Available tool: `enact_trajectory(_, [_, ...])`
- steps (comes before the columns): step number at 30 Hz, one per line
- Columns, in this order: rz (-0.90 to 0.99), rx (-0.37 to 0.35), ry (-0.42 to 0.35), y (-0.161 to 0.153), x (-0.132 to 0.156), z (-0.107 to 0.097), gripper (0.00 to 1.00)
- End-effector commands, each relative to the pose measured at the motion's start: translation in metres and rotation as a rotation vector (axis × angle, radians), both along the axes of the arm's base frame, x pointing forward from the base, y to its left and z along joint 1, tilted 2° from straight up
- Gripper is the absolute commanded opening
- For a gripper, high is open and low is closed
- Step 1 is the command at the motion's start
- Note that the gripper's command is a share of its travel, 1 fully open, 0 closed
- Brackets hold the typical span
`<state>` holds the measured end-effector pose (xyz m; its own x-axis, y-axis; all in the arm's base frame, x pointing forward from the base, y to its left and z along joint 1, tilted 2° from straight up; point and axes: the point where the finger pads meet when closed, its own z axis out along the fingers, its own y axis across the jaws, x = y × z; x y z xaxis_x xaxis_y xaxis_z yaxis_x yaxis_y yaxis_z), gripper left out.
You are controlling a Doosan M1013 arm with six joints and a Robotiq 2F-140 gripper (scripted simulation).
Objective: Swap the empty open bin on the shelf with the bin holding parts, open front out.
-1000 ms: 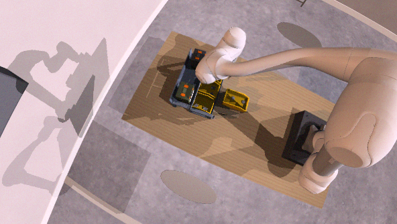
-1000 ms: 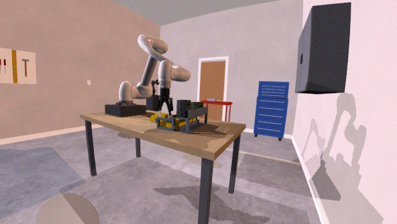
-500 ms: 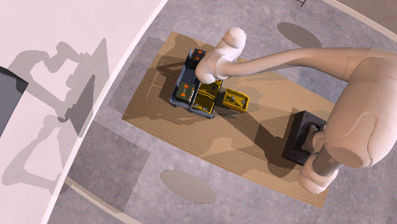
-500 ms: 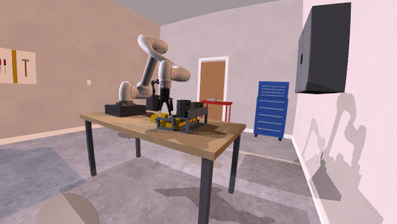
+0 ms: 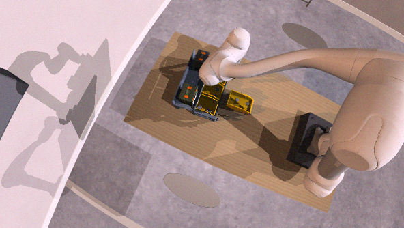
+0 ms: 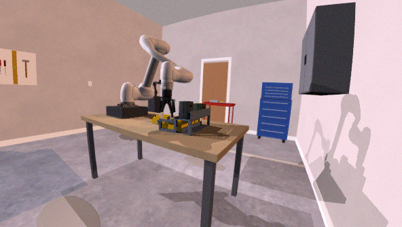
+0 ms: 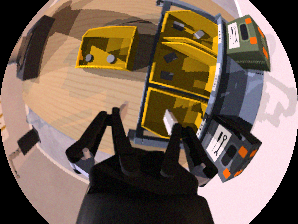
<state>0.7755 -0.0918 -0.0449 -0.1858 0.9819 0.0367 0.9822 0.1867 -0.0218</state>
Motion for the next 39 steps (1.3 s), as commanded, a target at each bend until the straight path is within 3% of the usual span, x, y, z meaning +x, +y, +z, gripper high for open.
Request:
enact_trajectory(1, [0.004, -0.004, 0.002, 0.0011, -0.0006, -0.0040, 0.62])
enact_trajectory(39, [0.004, -0.004, 0.002, 0.0013, -0.0008, -0.0103, 0.62])
